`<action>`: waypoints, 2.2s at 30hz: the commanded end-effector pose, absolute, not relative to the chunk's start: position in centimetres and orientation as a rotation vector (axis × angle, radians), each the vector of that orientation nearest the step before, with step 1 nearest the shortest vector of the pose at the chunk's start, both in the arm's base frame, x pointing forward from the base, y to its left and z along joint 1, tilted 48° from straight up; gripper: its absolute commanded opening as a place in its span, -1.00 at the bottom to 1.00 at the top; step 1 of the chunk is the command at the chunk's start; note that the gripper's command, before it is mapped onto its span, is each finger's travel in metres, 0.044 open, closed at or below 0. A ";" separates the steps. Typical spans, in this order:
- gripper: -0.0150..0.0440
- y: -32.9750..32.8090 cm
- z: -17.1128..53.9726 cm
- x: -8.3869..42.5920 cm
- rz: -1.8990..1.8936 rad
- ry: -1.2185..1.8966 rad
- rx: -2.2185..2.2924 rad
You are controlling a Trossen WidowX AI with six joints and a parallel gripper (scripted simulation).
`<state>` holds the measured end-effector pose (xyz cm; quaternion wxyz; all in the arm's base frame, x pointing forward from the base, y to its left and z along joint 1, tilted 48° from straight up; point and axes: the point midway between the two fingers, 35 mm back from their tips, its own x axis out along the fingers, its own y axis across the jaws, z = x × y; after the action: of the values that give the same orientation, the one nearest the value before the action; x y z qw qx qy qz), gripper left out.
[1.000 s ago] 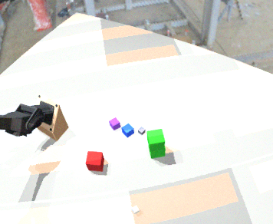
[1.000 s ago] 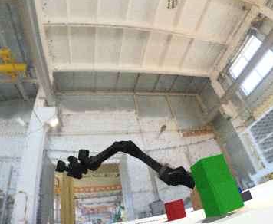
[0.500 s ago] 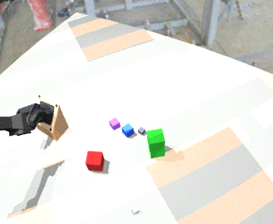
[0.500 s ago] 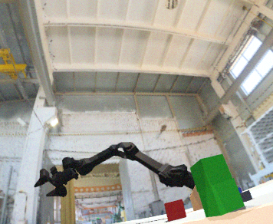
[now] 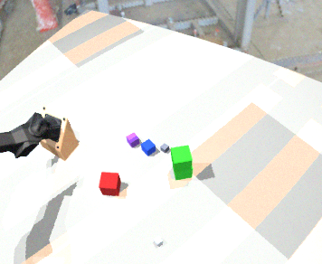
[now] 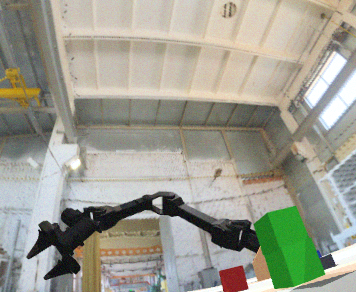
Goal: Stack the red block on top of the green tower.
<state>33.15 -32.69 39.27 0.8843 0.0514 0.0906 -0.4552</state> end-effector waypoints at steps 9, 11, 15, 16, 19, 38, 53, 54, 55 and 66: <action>1.00 -22.5 26.6 38.8 -0.771 0.601 0.154; 1.00 -20.5 24.6 39.1 -0.741 0.676 0.142; 1.00 -16.5 20.5 39.1 -0.685 0.831 0.098; 1.00 -15.6 19.6 38.9 -0.671 0.869 0.084; 1.00 -12.7 16.9 38.2 -0.631 0.980 0.032; 1.00 -0.5 7.2 27.1 -0.423 1.552 -0.580; 1.00 0.5 6.3 21.9 -0.362 1.672 -0.930; 1.00 0.2 6.0 21.9 -0.362 1.672 -0.930; 1.00 -0.3 5.6 21.9 -0.361 1.672 -0.930; 1.00 -3.5 2.9 21.3 -0.365 1.672 -0.932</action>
<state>21.15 -3.41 3.05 0.5598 -0.3913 0.7135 -0.1561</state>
